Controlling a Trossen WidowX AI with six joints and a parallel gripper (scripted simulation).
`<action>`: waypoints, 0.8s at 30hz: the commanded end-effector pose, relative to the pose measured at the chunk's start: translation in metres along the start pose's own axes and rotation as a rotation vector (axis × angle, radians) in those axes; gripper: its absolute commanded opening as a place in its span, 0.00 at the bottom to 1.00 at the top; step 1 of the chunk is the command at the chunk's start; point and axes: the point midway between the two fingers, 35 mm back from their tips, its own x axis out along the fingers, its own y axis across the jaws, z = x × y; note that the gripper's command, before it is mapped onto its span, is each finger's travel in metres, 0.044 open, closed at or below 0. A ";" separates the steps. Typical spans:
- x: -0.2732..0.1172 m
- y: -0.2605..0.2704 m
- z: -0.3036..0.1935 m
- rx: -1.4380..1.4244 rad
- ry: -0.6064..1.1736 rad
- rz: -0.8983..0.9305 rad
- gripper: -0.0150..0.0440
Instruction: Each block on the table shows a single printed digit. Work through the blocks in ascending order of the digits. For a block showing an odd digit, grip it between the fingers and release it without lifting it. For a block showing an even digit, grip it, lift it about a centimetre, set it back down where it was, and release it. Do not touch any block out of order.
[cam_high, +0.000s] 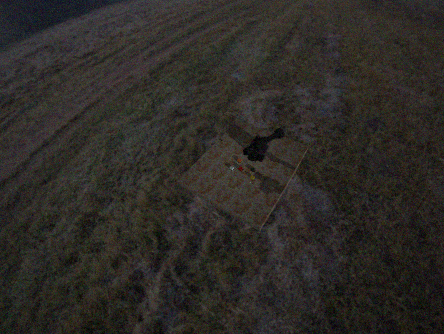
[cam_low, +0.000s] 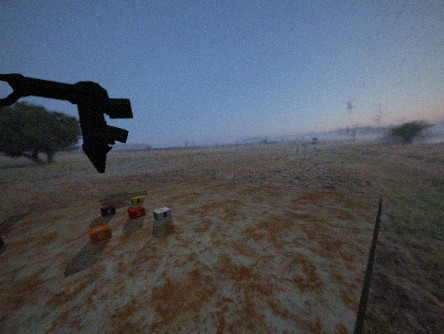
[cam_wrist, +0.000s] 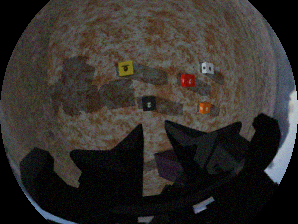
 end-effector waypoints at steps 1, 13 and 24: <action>0.021 0.005 0.001 0.006 -0.005 0.003 0.59; 0.082 0.006 -0.001 0.004 -0.004 0.009 0.93; 0.099 0.007 -0.001 0.004 -0.004 0.009 0.93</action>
